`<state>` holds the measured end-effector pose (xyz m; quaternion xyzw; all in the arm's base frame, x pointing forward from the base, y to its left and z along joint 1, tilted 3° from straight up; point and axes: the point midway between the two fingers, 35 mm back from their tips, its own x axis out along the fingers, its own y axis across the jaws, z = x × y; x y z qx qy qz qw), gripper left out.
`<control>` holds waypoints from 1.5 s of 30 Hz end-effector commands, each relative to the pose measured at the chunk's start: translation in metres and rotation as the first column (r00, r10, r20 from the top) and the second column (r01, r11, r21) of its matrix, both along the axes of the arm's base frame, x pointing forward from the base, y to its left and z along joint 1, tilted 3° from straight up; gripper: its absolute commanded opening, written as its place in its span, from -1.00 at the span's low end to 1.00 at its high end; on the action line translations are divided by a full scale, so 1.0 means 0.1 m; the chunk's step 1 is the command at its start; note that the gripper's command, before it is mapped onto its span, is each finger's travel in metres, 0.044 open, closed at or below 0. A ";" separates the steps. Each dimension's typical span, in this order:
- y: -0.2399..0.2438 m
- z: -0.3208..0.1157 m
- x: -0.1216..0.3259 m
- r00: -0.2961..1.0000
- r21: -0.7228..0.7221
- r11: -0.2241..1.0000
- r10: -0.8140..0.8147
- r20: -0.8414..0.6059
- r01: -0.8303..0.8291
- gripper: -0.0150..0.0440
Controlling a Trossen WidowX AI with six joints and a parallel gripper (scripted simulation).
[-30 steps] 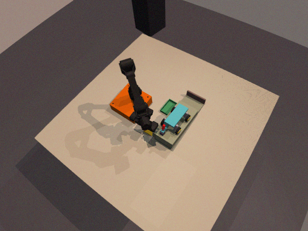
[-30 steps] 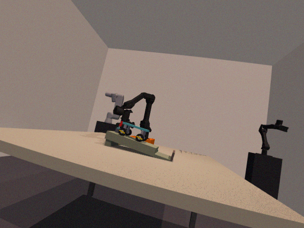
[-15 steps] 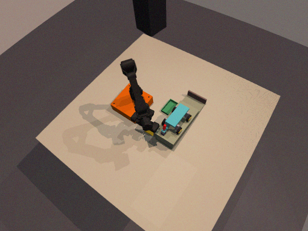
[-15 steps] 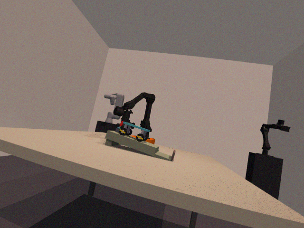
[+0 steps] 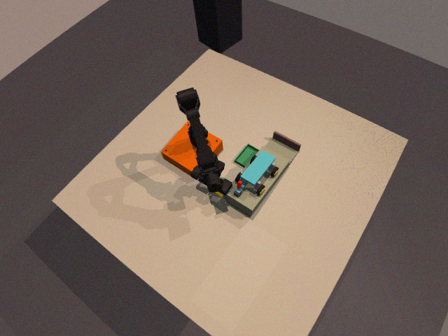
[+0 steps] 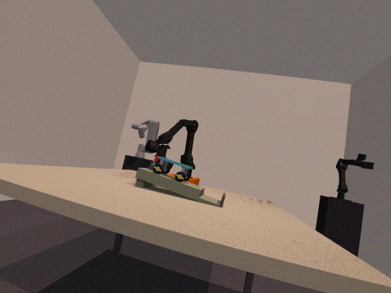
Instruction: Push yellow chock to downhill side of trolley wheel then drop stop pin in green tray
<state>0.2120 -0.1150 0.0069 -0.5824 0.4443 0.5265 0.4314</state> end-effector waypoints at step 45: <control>0.11 1.00 -0.09 1.000 0.000 1.000 0.004 -0.011 -0.004 -0.49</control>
